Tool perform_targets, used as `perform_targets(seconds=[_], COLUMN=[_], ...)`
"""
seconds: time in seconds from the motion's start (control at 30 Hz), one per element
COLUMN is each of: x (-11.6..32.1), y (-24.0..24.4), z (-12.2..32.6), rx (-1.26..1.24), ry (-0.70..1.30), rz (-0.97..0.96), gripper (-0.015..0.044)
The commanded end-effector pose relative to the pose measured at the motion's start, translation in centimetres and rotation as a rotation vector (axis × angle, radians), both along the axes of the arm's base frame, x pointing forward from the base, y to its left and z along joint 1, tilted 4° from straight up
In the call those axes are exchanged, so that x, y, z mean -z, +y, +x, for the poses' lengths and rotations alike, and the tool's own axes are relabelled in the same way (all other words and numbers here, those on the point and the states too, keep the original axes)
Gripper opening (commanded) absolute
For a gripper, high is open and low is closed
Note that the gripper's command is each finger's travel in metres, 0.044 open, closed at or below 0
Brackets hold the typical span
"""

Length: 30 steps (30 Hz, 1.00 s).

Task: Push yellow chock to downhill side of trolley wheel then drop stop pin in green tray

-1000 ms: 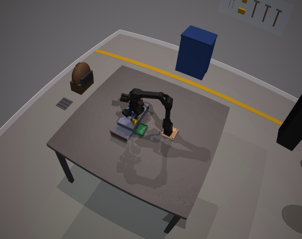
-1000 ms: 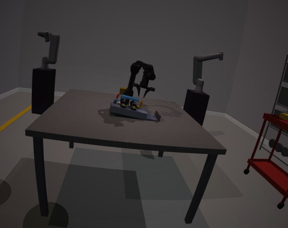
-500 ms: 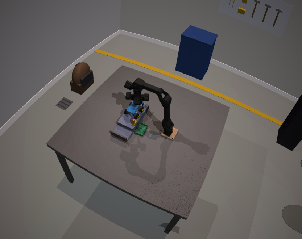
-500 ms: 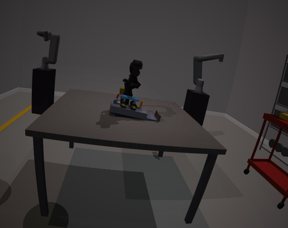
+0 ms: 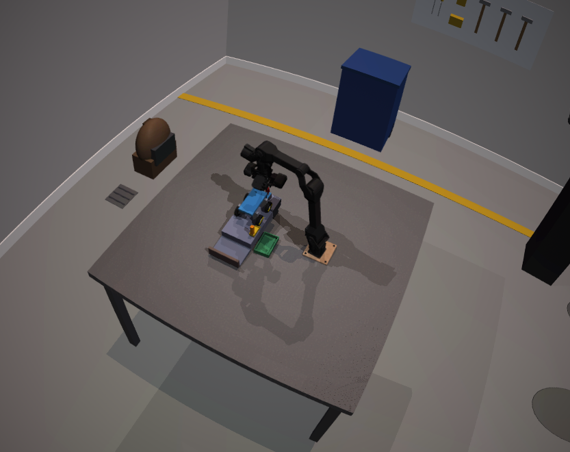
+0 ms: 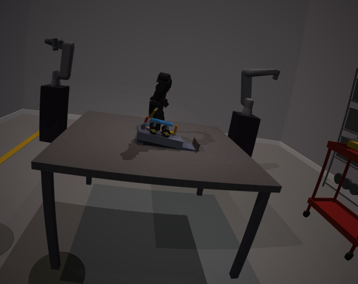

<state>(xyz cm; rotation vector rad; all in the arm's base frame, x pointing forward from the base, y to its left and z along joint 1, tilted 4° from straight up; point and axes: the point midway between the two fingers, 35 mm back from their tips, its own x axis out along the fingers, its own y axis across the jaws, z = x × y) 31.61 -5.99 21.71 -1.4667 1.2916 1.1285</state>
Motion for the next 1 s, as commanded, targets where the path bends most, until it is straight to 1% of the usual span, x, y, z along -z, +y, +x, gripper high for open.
perform_targets(seconds=[0.0,0.97], x=[0.5,4.2], y=[-0.2,-1.1], z=[0.0,0.3], rx=[0.010,0.010], ry=[-0.001,-0.001], rz=[-0.003,-0.004], gripper=[0.0190,0.0190])
